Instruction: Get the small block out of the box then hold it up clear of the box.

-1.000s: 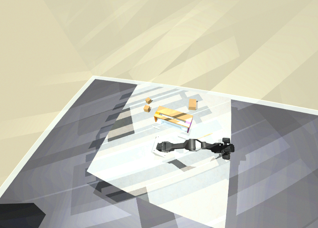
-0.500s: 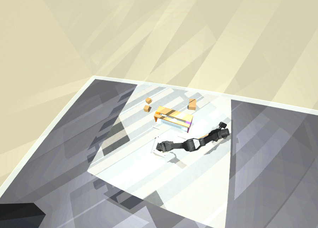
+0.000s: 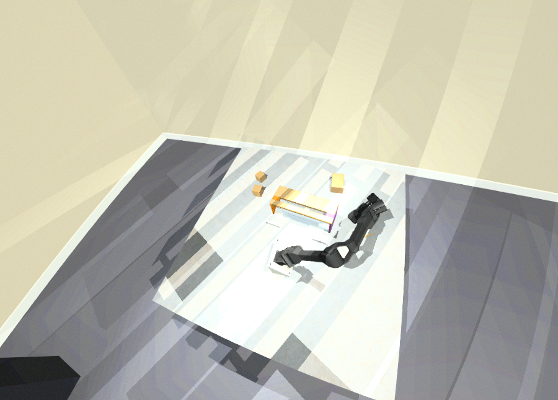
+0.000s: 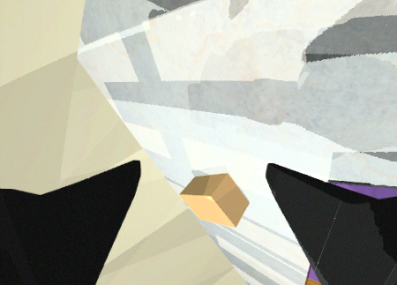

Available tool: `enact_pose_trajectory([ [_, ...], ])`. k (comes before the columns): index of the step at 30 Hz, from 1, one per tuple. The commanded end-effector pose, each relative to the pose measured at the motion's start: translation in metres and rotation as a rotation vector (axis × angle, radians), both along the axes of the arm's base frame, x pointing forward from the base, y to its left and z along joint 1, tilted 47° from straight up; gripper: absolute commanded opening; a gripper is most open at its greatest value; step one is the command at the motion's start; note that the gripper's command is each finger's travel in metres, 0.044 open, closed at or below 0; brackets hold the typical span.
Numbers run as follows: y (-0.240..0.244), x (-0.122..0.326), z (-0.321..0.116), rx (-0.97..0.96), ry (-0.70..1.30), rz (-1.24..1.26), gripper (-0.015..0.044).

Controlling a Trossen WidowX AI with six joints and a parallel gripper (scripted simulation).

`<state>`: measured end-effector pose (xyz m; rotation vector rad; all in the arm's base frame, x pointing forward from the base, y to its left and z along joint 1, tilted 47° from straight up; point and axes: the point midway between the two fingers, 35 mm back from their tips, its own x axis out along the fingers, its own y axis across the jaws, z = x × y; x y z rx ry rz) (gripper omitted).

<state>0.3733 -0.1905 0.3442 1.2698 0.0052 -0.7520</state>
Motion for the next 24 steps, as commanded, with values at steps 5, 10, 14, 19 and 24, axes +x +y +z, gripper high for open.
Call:
enact_pose_trajectory([
  [5,0.092,0.013,-0.045,0.165,0.100,0.090,0.0400],
  [10,0.120,0.003,-0.082,0.227,0.236,0.080,0.0400],
  [14,0.146,-0.014,-0.116,0.264,0.380,0.061,0.0400],
  [19,0.186,-0.062,-0.166,0.253,0.650,0.003,0.0400],
  [24,0.206,-0.115,-0.191,0.144,0.877,-0.073,0.0400],
])
